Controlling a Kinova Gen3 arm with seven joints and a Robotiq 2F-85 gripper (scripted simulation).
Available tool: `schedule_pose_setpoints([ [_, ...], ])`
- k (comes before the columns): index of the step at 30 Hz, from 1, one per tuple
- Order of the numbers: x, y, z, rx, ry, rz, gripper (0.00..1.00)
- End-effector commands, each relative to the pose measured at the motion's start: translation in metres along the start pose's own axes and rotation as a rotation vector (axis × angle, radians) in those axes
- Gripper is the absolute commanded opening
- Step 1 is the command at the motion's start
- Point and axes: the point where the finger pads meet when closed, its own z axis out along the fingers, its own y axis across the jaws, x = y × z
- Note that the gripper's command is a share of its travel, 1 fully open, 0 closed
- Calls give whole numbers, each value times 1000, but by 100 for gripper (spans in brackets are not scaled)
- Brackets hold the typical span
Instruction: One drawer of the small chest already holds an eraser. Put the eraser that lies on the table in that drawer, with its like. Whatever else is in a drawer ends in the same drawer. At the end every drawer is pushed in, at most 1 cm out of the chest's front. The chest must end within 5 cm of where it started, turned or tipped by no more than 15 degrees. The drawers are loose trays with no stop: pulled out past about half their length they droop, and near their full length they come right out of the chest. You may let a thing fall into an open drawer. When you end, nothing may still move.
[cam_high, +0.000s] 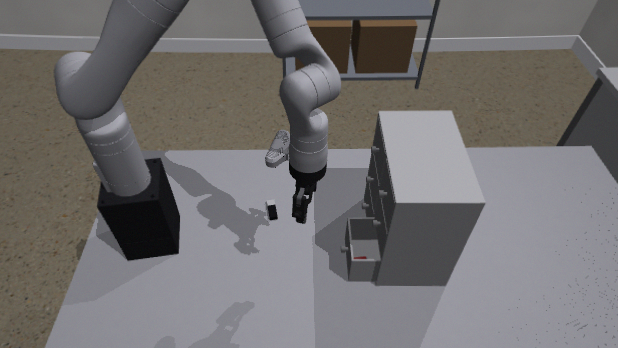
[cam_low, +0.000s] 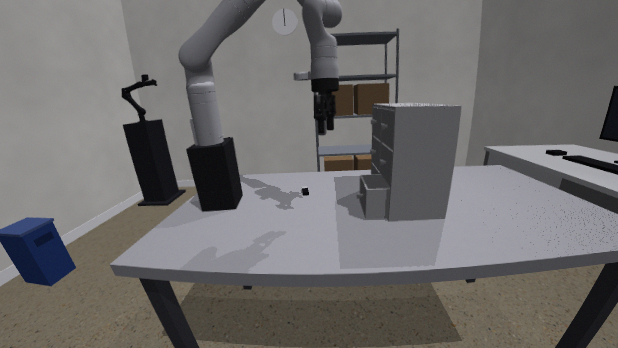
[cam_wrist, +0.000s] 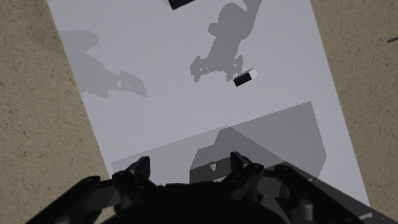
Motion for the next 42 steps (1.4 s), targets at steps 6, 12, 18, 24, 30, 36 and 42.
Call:
schedule_pose_setpoints([
  [6, 2, 0, -5, -1, -6, -70, 100],
  [12, 4, -1, -7, 1, -7, -123, 100],
  [18, 5, -1, -8, 2, -8, -153, 100],
  [24, 7, -1, -10, 3, -9, -191, 100],
  [30, 8, -2, -11, 4, -9, -220, 100],
  [36, 9, -2, -11, 5, -9, -235, 100],
  [42, 9, -2, -12, 5, -10, -250, 100],
])
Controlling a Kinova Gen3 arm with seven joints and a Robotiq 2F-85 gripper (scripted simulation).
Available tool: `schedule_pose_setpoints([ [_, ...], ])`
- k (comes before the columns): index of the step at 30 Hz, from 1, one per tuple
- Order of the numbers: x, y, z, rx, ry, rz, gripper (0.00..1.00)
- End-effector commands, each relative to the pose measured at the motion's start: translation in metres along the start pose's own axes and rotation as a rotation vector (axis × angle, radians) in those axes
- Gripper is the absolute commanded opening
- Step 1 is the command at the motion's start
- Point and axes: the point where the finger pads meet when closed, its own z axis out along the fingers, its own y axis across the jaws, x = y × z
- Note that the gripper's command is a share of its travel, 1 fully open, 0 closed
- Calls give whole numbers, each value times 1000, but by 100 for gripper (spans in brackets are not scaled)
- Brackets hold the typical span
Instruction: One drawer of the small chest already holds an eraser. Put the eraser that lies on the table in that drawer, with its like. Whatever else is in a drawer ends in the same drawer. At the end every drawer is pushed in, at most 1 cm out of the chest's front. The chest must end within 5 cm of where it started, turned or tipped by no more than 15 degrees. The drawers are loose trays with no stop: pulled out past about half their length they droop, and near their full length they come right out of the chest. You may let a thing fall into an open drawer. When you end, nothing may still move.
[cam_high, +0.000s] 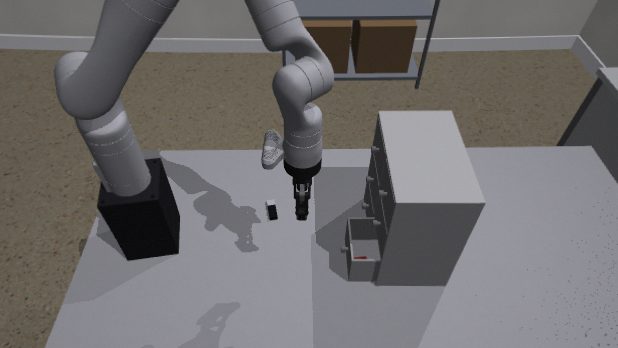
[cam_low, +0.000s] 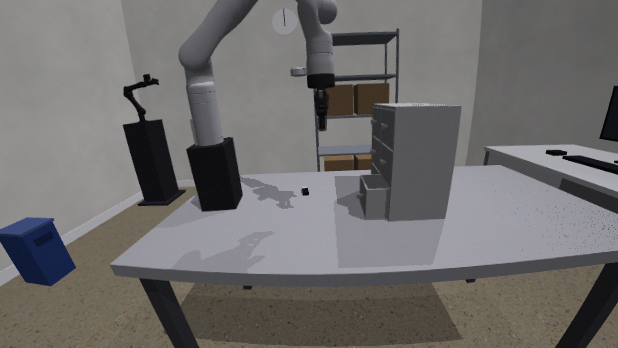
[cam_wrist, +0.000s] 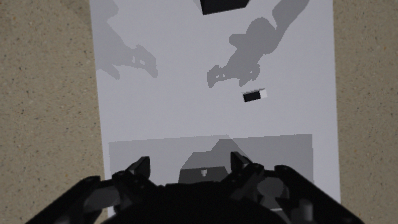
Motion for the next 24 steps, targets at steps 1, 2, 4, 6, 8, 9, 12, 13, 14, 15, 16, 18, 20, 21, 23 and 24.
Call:
schedule_pose_setpoints([
  [1, 0, 0, -1, -1, -3, -4, 100],
  [2, 0, 0, -1, -1, -3, -6, 100],
  [4, 0, 0, -1, -1, -3, -9, 100],
  [6, 0, 0, -1, 0, -3, -11, 100],
  [8, 0, 0, -1, 0, -3, -11, 100],
  [9, 0, 0, -1, 0, -3, -12, 100],
  [12, 0, 0, -2, 0, -3, -14, 100],
  [13, 0, 0, -2, 0, -3, -14, 100],
  [14, 0, 0, -2, 0, -3, -15, 100],
  [15, 0, 0, -2, 0, -3, -15, 100],
  [16, 0, 0, -2, 0, -3, -15, 100],
  [18, 0, 0, -2, 0, -3, -16, 100],
  [20, 0, 0, -2, 0, -3, -16, 100],
  [21, 0, 0, -2, 0, -3, -16, 100],
  [23, 0, 0, -2, 0, -3, -16, 100],
  [24, 0, 0, -2, 0, -3, -16, 100],
])
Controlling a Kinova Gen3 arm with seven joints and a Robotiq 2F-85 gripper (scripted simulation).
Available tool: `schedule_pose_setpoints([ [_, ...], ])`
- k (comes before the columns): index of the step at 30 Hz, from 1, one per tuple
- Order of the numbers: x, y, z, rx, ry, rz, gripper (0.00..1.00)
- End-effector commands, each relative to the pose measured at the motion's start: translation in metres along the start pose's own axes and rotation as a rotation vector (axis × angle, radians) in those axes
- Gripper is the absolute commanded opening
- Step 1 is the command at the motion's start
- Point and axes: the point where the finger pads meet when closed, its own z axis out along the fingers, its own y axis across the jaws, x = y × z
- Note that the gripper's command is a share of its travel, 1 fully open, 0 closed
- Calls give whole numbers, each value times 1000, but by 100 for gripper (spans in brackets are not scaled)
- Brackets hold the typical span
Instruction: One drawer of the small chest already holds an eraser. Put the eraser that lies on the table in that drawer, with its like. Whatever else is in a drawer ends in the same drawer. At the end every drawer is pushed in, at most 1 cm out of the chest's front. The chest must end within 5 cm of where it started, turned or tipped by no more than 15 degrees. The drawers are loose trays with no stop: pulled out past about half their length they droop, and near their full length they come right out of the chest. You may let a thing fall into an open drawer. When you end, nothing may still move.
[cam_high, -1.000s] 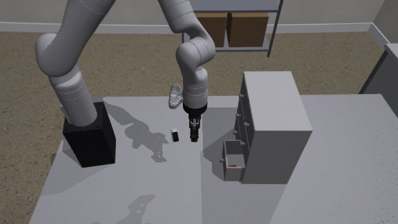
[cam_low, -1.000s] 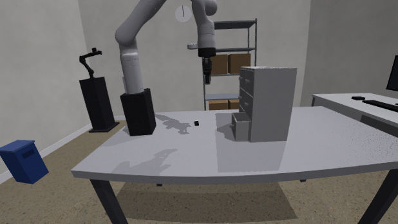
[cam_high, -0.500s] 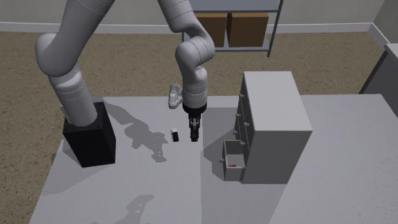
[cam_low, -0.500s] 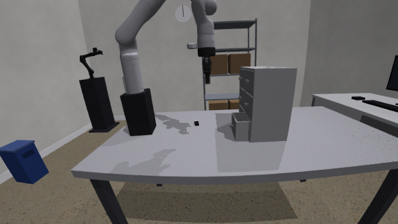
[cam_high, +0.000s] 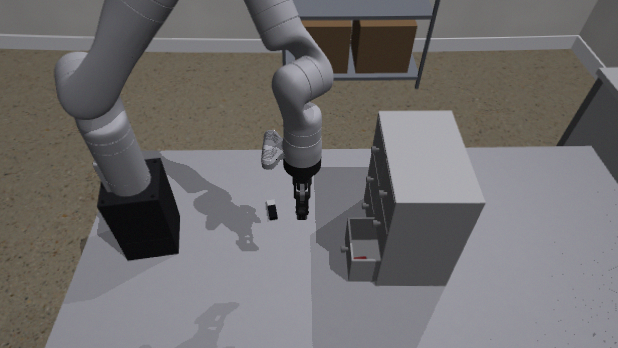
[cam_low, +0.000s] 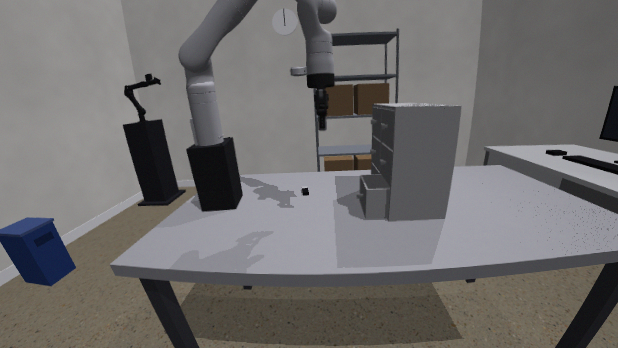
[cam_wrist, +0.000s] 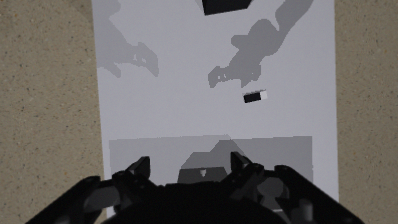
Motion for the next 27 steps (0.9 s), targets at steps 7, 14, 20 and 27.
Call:
schedule_pose_setpoints([
  [7, 0, 0, -1, 0, -2, 0, 100],
  [14, 0, 0, -1, 0, -2, 0, 100],
  [20, 1, 0, 0, 0, -2, 0, 100],
  [27, 26, 7, 12, 0, -2, 0, 100],
])
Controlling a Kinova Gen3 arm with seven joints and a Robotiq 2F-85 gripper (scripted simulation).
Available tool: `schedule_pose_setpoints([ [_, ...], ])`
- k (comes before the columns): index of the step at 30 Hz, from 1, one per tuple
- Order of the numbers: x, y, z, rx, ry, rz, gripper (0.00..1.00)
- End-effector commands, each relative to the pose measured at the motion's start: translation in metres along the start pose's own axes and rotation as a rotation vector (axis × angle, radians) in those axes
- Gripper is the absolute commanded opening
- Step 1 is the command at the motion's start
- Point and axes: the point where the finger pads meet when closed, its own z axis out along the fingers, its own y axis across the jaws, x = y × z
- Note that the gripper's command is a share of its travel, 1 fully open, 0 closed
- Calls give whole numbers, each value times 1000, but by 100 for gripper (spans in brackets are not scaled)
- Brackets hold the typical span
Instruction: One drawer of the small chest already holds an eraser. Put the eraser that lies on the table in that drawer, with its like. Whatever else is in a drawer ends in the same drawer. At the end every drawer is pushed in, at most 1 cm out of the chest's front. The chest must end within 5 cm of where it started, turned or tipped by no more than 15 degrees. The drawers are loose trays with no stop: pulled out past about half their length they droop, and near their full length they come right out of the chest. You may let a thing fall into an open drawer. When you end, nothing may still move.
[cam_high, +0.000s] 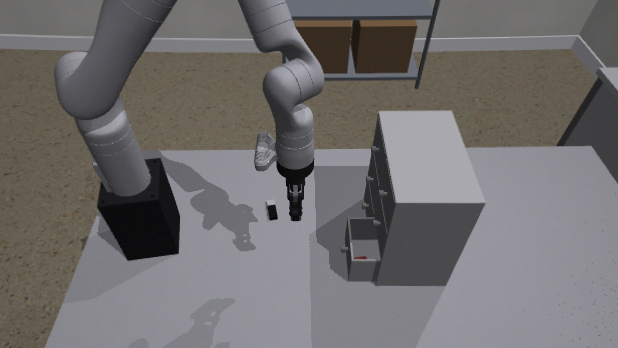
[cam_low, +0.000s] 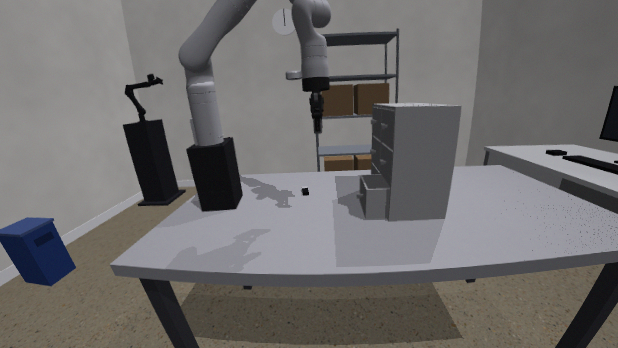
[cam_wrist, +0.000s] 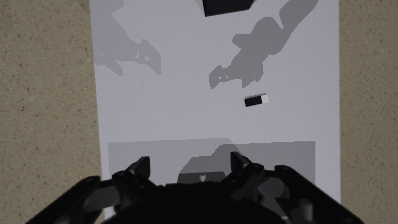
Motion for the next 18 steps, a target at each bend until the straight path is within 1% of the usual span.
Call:
schedule_pose_setpoints([
  [1, 20, 5, 7, -6, 7, 5, 100],
  [6, 54, 15, 22, -6, 7, 5, 100],
  [8, 54, 15, 22, -6, 7, 5, 100],
  [13, 77, 21, 33, -6, 7, 5, 100],
  [18, 86, 23, 37, -6, 7, 5, 100],
])
